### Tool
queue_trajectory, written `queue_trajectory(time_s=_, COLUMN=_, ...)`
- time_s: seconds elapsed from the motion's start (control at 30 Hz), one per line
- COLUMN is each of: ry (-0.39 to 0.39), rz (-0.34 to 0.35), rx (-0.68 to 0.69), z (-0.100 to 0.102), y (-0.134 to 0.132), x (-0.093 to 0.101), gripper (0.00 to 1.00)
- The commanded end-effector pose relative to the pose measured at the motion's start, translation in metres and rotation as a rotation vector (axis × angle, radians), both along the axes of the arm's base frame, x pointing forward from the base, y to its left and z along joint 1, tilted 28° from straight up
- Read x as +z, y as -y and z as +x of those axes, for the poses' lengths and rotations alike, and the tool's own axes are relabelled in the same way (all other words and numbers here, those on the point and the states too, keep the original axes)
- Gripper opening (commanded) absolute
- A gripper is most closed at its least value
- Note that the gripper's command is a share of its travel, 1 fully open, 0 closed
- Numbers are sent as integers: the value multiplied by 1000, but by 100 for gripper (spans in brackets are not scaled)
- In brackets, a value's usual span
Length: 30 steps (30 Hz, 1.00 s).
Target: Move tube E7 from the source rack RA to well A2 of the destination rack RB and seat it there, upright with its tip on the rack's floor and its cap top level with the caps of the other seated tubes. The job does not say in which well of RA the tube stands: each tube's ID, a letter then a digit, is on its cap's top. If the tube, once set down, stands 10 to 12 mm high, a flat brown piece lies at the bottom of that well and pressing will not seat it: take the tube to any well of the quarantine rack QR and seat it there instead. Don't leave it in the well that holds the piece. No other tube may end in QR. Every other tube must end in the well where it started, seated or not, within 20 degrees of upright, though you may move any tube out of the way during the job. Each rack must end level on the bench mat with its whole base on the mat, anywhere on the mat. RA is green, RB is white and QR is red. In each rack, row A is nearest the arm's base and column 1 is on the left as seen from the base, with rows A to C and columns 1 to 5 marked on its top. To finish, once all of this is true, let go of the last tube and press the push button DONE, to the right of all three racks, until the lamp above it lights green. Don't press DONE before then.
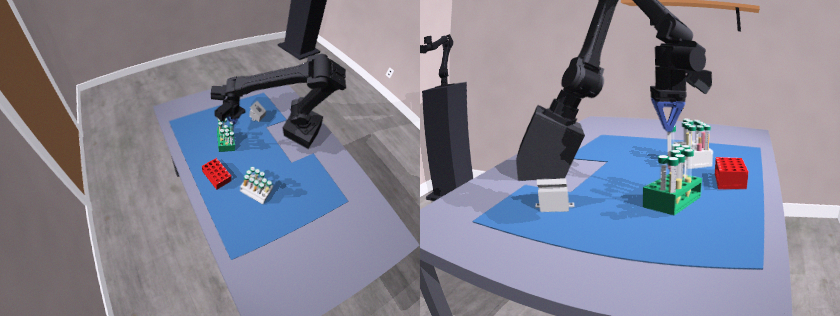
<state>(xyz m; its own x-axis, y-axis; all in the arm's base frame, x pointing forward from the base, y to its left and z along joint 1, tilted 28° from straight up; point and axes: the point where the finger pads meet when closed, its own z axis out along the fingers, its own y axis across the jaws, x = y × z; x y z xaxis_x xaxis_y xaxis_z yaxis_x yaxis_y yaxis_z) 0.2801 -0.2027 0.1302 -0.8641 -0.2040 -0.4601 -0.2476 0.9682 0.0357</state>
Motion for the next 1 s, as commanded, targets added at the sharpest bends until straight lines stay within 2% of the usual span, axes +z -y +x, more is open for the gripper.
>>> queue_trajectory(time_s=0.0, ry=45, rz=-47, rx=-3, z=11, y=20, x=31, gripper=0)
queue_trajectory(time_s=0.37, ry=52, rz=-56, rx=-4, z=5, y=22, x=45, gripper=0)
queue_trajectory(time_s=0.77, ry=54, rz=-59, rx=-5, z=1, y=19, x=45, gripper=0)
queue_trajectory(time_s=0.83, ry=22, rz=-21, rx=-5, z=-13, y=4, x=23, gripper=0)
queue_trajectory(time_s=0.97, ry=22, rz=-21, rx=-5, z=-19, y=0, x=22, gripper=0)
